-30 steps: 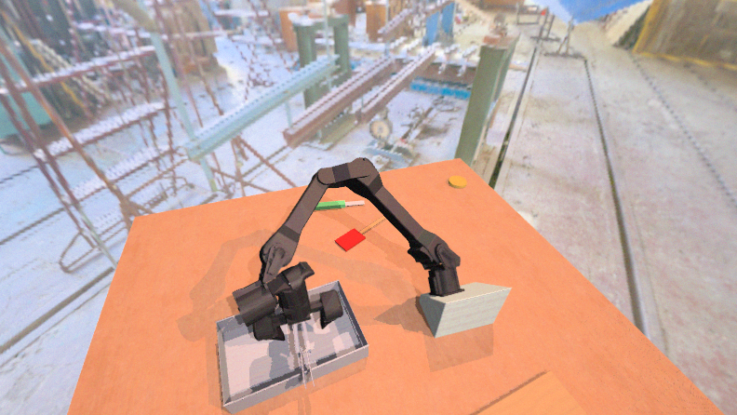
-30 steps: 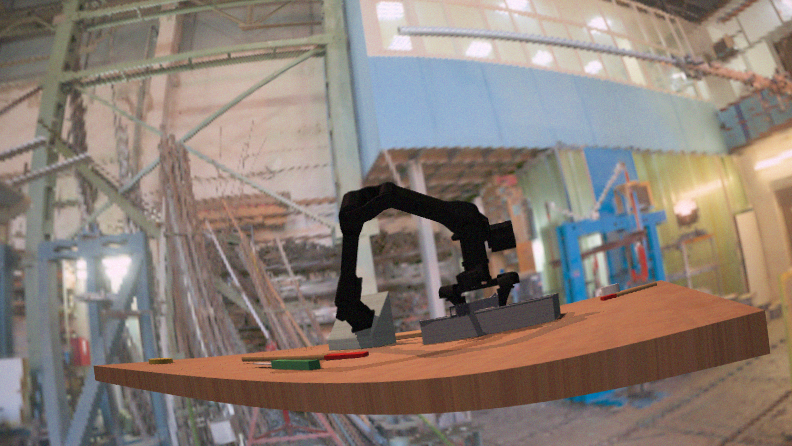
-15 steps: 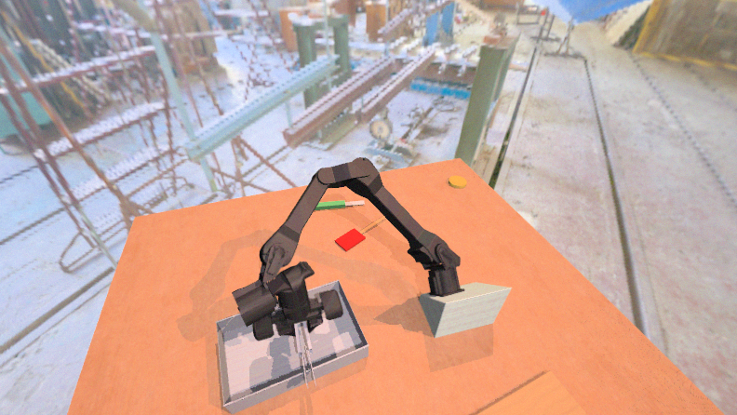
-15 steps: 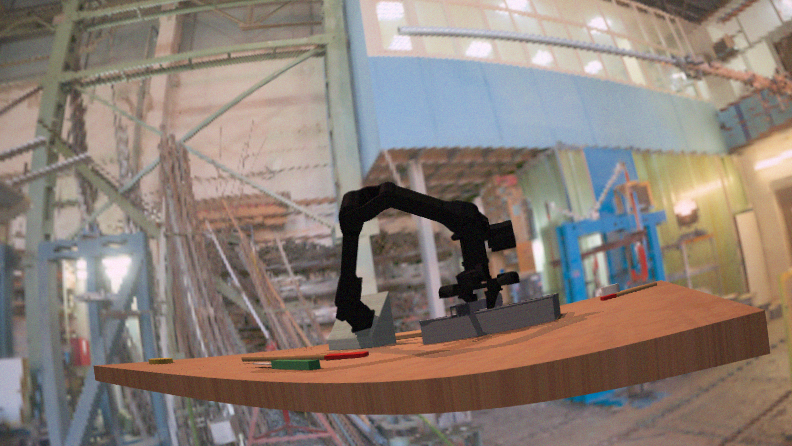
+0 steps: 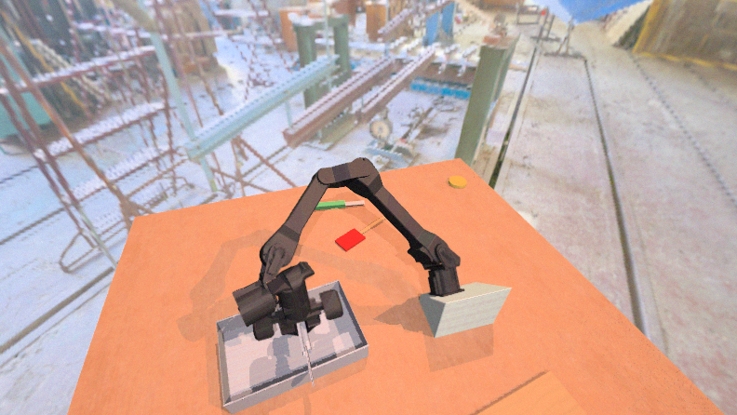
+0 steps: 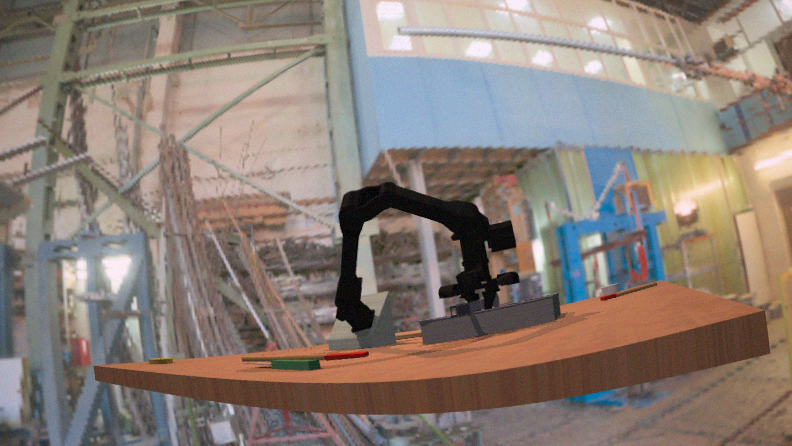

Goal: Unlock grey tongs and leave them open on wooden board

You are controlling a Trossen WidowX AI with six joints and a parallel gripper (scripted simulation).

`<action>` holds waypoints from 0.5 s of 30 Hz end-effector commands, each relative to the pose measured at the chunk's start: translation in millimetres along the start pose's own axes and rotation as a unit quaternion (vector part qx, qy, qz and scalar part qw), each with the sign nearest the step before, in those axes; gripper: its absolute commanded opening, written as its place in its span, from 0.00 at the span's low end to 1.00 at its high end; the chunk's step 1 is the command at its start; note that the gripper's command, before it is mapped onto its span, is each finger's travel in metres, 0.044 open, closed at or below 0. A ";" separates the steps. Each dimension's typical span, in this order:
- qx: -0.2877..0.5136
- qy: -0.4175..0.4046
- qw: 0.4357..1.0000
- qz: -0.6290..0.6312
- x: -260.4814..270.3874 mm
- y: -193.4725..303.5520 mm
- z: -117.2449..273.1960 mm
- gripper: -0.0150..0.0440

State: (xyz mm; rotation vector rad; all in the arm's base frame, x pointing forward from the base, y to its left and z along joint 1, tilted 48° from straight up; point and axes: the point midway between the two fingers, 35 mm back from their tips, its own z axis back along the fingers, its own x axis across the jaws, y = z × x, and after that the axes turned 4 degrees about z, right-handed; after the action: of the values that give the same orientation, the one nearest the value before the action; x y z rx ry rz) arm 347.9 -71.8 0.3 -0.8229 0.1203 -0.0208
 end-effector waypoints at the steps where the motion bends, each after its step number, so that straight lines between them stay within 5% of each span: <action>1: 0.000 -0.001 1.000 0.001 0.9 0.1 2.5 0.03; 11: -0.006 -0.006 0.998 0.059 1.9 2.3 120.4 0.00; 15: -0.008 -0.007 0.998 0.064 -0.3 1.9 130.8 0.00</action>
State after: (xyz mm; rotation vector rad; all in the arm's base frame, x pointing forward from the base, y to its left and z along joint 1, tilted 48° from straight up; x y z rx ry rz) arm 363.9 12.4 75.0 -0.8282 0.1525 0.0950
